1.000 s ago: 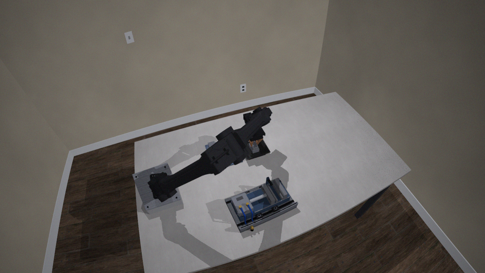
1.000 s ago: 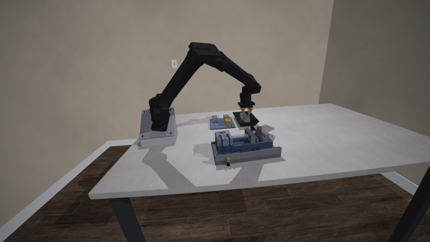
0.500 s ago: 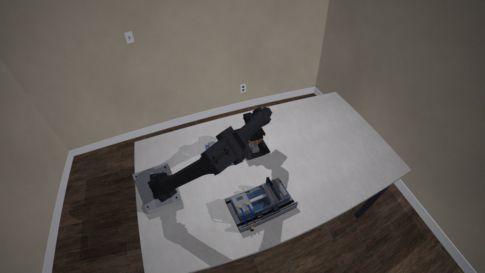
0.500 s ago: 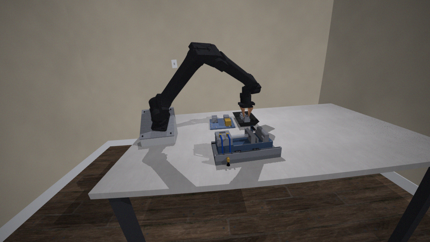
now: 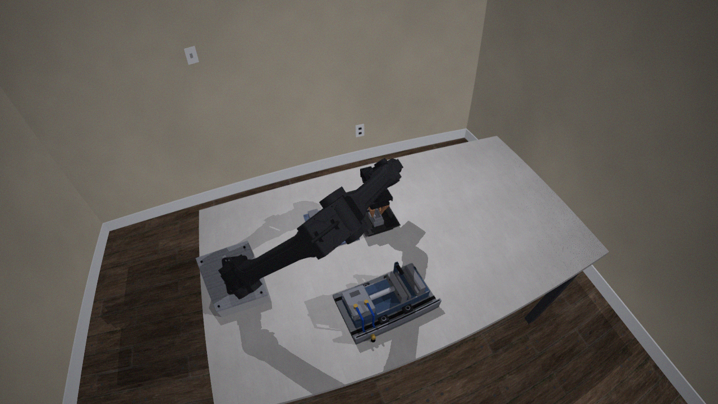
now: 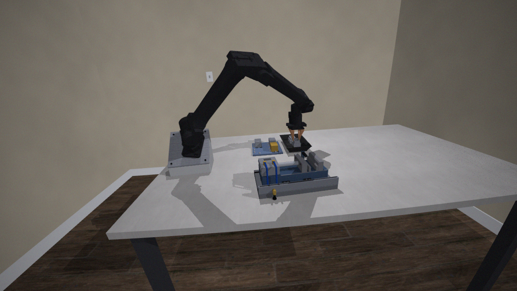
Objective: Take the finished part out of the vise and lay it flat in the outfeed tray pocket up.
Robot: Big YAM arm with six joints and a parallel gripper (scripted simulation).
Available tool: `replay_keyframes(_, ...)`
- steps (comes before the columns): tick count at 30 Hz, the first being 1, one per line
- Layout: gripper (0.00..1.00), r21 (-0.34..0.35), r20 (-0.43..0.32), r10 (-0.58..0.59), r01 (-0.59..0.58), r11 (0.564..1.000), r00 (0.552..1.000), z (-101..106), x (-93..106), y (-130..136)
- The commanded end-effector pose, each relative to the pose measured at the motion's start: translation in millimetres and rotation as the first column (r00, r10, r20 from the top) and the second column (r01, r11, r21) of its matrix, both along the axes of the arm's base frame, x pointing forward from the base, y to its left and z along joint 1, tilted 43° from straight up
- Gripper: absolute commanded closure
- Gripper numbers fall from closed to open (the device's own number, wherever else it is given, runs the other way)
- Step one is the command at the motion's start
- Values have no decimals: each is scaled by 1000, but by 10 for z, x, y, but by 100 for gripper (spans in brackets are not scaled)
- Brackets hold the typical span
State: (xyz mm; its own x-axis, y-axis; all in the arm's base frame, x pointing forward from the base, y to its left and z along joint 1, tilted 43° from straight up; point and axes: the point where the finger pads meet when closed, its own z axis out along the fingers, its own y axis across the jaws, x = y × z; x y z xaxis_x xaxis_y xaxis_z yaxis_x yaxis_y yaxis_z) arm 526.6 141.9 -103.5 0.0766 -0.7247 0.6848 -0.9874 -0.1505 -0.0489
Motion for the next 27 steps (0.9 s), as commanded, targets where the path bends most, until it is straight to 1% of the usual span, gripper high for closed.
replay_keyframes(1, 100, 14, 23, 10, -11, 1000, 1000, 49, 102, 71)
replay_keyframes(27, 100, 13, 22, 7, -7, 1000, 1000, 36, 104, 39)
